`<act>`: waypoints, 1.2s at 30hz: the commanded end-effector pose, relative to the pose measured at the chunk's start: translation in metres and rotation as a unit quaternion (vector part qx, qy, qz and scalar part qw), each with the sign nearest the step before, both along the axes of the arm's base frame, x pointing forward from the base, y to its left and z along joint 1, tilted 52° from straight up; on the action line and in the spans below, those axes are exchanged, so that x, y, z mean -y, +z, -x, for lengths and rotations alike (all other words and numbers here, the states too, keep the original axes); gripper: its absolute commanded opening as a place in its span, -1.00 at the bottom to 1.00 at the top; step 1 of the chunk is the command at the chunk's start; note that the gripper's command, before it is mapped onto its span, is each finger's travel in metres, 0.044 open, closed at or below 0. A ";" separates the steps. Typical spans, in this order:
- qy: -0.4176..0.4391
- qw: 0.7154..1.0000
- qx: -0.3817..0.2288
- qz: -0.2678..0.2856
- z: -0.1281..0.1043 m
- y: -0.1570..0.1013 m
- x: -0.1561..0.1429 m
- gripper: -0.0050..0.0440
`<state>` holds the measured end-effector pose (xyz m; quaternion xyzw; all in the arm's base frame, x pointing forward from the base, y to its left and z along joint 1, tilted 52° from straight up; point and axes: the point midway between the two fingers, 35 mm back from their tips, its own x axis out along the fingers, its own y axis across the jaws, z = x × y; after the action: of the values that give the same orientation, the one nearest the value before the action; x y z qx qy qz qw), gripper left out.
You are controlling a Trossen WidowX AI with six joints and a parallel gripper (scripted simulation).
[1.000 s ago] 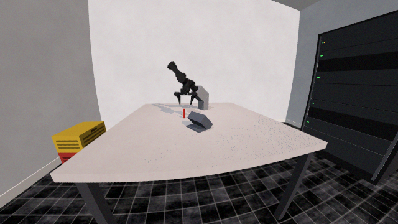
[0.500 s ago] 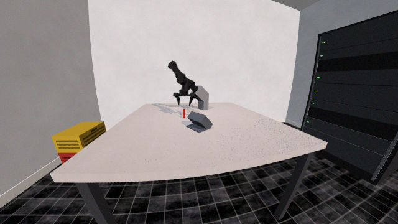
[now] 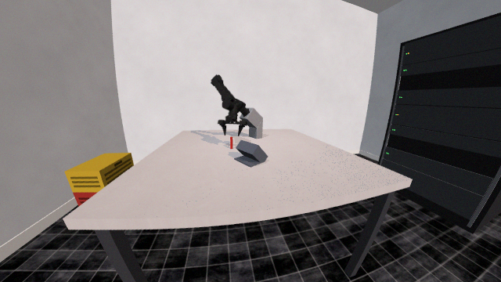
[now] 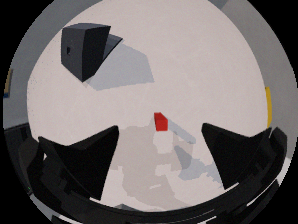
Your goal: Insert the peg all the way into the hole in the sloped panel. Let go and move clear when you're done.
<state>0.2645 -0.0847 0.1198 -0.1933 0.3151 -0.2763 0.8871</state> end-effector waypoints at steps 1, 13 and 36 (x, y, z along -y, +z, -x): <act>0.001 1.000 0.002 0.000 -0.007 -0.001 0.005 1.00; 0.001 1.000 0.003 0.001 -0.018 -0.009 0.015 1.00; 0.003 1.000 0.004 0.004 -0.032 -0.020 0.031 0.71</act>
<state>0.2945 -0.1147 0.0984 -0.1962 0.3133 -0.2757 0.8873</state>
